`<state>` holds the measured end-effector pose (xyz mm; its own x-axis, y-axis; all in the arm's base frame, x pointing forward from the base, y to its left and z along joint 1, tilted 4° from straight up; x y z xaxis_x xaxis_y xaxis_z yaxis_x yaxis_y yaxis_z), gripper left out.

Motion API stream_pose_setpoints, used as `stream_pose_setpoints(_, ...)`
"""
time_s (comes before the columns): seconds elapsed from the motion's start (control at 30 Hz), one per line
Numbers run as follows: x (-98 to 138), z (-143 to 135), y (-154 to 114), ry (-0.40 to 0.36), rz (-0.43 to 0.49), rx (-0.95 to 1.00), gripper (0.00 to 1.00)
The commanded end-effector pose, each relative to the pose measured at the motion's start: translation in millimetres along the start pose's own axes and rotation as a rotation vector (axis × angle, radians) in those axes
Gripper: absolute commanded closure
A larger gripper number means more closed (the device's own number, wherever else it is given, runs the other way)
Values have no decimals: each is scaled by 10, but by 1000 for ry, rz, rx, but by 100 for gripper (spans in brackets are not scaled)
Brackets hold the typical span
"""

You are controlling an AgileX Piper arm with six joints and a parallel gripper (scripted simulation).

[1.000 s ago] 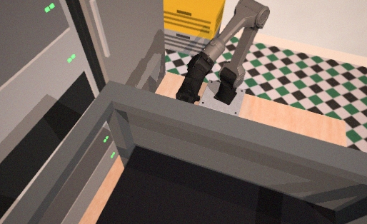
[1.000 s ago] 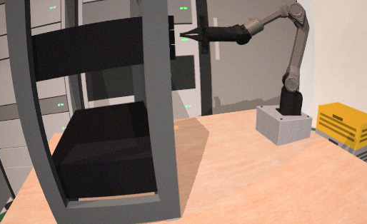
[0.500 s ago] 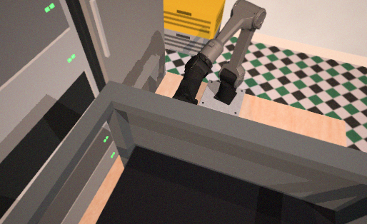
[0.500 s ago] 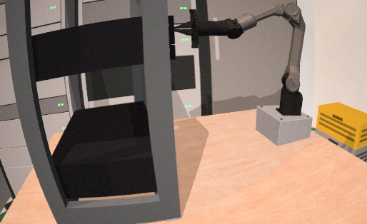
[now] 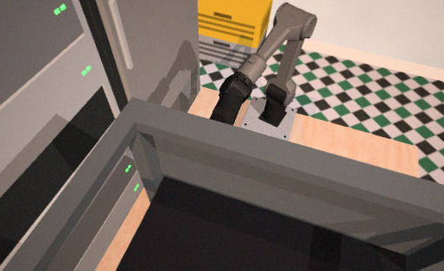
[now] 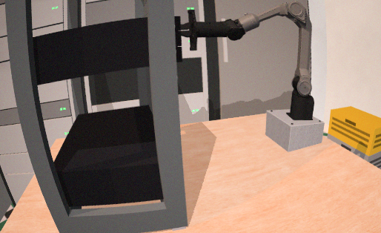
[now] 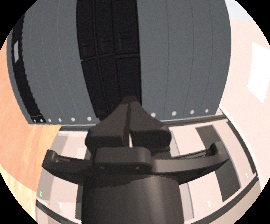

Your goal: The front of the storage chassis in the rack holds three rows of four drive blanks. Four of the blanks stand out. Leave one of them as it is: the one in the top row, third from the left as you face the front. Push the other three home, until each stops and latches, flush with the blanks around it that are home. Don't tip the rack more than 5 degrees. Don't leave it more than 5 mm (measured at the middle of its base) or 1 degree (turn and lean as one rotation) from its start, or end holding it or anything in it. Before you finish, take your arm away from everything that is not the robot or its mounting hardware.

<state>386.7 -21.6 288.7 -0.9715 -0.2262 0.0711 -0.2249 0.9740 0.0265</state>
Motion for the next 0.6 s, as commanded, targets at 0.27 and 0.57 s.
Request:
stream_pose_setpoints(0.27, -6, -9, -1, -2, 1, 1, 100)
stream_pose_setpoints(0.57, -98, -15, -6, -2, 1, 1, 100)
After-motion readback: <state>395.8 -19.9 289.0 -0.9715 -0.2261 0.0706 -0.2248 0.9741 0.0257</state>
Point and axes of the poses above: the point where the finger pads meet when closed, its own x axis back along the fingers, its own z axis across the jaws, y = z × x, the point moved 10 cm from there along x, back along the fingers
